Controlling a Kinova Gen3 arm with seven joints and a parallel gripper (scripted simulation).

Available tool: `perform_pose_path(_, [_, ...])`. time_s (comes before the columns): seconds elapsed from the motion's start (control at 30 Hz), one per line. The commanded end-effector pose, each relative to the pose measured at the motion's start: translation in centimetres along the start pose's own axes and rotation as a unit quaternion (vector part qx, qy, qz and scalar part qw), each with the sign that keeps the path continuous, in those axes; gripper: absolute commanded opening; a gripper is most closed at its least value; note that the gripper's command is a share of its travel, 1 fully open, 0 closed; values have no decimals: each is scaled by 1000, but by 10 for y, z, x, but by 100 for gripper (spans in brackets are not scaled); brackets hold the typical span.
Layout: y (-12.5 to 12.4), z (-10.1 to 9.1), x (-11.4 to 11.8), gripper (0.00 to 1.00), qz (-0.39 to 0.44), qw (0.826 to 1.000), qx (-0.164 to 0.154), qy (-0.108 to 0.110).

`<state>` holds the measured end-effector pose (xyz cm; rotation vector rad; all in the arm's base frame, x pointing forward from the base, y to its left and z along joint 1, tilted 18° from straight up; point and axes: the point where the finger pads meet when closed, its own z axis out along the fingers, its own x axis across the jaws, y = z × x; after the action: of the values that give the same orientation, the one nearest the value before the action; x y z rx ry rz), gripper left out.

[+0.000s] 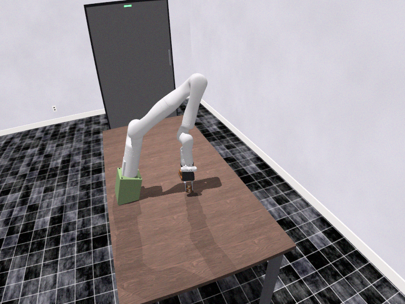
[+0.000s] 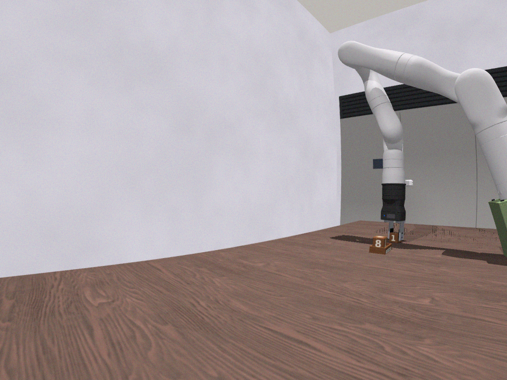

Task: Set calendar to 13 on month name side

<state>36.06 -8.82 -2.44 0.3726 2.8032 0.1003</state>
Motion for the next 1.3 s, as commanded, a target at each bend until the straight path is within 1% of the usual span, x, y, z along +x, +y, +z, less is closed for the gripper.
perform_pose_path(0.0, [0,0,0,60,0,1000,0,0])
perform_pose_path(0.83, [0,-1,0,60,0,1000,0,0])
perform_pose_path(1.07, [0,-5,0,60,0,1000,0,0])
perform_pose_path(1.27, [0,-14,0,60,0,1000,0,0])
